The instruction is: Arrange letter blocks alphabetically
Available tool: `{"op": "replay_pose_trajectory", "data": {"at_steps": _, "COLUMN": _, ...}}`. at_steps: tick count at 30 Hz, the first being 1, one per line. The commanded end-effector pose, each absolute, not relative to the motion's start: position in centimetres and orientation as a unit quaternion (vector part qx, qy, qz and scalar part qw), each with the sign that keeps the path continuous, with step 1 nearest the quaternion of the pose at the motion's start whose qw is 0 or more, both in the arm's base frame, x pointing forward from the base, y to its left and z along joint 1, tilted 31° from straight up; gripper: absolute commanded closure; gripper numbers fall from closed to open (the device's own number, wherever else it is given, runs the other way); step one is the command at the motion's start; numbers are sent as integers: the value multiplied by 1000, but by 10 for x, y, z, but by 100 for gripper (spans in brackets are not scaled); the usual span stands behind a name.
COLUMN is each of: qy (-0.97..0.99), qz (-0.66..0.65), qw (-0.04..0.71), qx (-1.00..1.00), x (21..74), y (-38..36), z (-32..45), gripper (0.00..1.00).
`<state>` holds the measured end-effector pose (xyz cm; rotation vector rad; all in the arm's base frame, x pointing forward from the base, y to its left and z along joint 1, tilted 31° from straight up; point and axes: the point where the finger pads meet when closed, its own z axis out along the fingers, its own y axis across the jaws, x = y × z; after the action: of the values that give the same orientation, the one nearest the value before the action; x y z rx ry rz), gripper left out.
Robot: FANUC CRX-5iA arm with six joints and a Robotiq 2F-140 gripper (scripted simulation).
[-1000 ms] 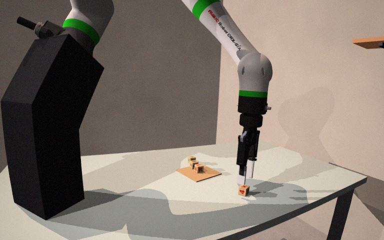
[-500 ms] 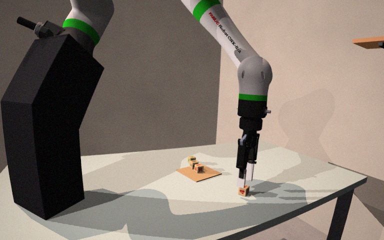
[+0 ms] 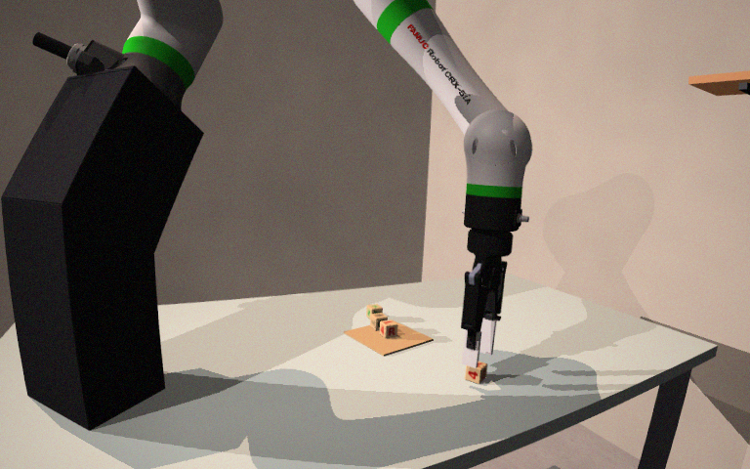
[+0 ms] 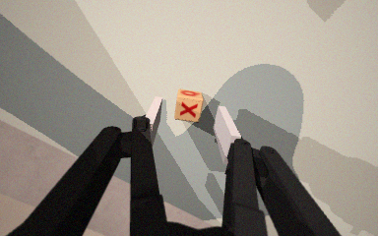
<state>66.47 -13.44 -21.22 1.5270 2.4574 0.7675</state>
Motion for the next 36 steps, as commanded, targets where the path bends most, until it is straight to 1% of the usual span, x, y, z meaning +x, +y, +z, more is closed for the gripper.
{"op": "replay_pose_trajectory", "data": {"at_steps": 1, "qy": 819, "qz": 256, "qw": 74, "qx": 509, "x": 665, "y": -135, "z": -212, "gripper": 60}}
{"op": "replay_pose_trajectory", "data": {"at_steps": 24, "qy": 819, "qz": 256, "qw": 74, "qx": 509, "x": 678, "y": -123, "z": -242, "gripper": 60}}
{"op": "replay_pose_trajectory", "data": {"at_steps": 36, "qy": 819, "qz": 256, "qw": 74, "qx": 509, "x": 679, "y": -122, "z": -244, "gripper": 60}}
